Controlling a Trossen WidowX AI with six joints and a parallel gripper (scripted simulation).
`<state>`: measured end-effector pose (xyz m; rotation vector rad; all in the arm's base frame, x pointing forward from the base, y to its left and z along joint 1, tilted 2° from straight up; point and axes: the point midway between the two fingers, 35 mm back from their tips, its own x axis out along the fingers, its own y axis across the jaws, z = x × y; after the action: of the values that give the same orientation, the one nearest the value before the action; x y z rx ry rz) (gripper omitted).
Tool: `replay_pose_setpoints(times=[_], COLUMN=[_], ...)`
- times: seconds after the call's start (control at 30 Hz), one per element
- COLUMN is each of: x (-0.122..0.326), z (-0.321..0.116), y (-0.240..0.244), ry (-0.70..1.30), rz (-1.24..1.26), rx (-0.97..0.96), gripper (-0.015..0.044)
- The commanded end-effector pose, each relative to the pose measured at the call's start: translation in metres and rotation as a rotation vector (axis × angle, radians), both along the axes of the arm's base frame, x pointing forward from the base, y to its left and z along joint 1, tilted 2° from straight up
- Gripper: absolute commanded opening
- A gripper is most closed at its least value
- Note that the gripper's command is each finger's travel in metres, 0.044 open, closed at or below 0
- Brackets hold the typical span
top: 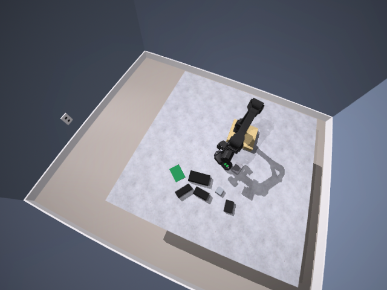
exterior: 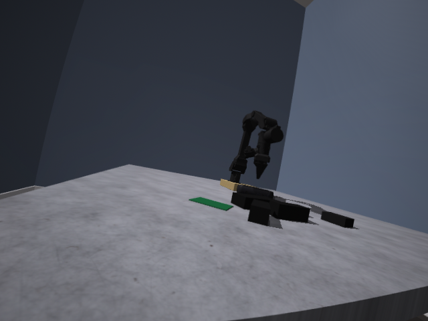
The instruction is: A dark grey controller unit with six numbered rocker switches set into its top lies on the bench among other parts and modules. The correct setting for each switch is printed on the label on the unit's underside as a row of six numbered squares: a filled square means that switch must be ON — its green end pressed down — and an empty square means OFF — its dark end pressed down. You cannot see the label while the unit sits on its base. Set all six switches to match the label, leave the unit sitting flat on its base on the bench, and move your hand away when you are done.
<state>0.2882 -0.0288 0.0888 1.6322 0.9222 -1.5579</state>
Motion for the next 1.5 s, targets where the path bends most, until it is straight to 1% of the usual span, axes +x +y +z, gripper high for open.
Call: replay_pose_setpoints(times=[0.0,0.1,0.23,0.3,0.83,0.9,1.0,1.17,1.47], x=[-0.001,0.0,0.031,0.037,0.036,0.036,0.035,0.035,0.035], z=[-0.001,-0.002,-0.024,-0.029,-0.03,-0.019,0.018,0.021,0.021], y=[0.0,-0.001,-0.018,-0.022,-0.021,-0.022,-0.023,-0.023,-0.023], ry=[0.004,0.008,0.005,0.004,0.009,0.008,0.008,0.008,0.008], rz=[0.003,0.006,0.006,0.006,0.0,0.0,0.0,0.0,0.0], rx=[0.0,-0.001,-0.003,-0.003,0.0,0.0,0.0,0.0,0.0], gripper=[0.0,0.0,0.0,0.0,0.0,0.0053,0.0131,0.0263,0.0026])
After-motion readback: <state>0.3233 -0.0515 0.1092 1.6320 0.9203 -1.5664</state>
